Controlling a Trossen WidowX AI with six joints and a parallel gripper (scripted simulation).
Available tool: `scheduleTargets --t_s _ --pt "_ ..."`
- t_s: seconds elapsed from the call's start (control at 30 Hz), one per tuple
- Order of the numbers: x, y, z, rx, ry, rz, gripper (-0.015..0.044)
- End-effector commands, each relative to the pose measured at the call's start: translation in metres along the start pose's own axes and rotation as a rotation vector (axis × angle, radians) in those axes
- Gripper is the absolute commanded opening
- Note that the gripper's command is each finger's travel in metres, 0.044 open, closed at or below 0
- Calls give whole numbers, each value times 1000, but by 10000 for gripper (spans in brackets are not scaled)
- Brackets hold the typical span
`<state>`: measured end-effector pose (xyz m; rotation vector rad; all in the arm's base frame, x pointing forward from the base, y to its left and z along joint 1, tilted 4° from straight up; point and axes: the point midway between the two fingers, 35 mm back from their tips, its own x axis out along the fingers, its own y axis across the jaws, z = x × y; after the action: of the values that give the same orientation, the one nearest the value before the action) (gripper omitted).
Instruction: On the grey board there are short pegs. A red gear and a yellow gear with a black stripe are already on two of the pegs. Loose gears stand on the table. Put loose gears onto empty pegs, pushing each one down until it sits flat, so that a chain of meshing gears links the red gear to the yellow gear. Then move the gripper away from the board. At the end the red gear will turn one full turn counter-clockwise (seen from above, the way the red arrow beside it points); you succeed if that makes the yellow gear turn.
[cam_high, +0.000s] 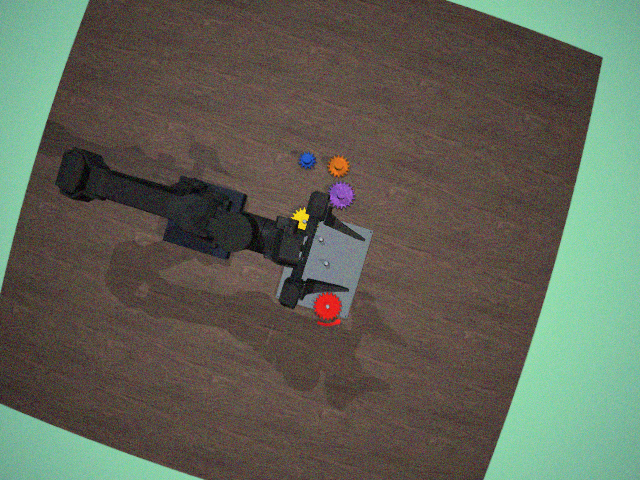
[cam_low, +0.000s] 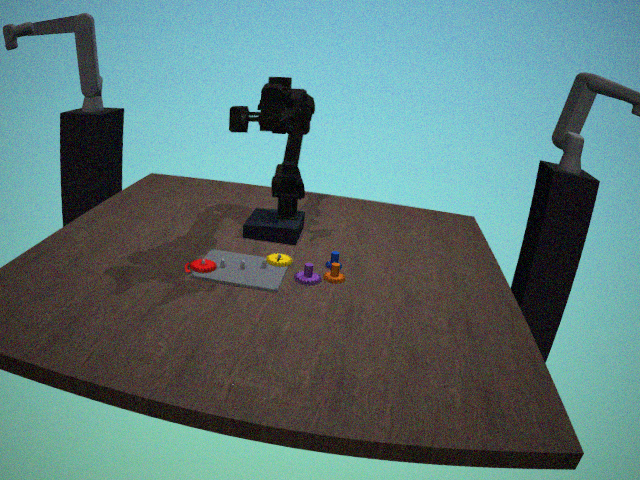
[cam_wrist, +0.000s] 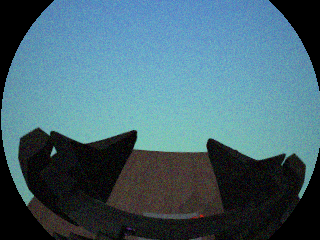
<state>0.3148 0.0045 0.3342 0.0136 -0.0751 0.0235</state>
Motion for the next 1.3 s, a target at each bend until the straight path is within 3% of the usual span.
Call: scheduleTargets --t_s 0.0,0.2,0.37,0.53,0.8,1.27 --pt "1 1 -2 4 10 4 426" --pt "17 50 -75 115 356 116 440" --pt "7 97 -143 154 703 176 440" --pt "-28 135 -203 123 1052 184 440" --pt "-117 167 -269 -106 1575 63 440" --pt "-126 167 -285 -134 1611 45 440"
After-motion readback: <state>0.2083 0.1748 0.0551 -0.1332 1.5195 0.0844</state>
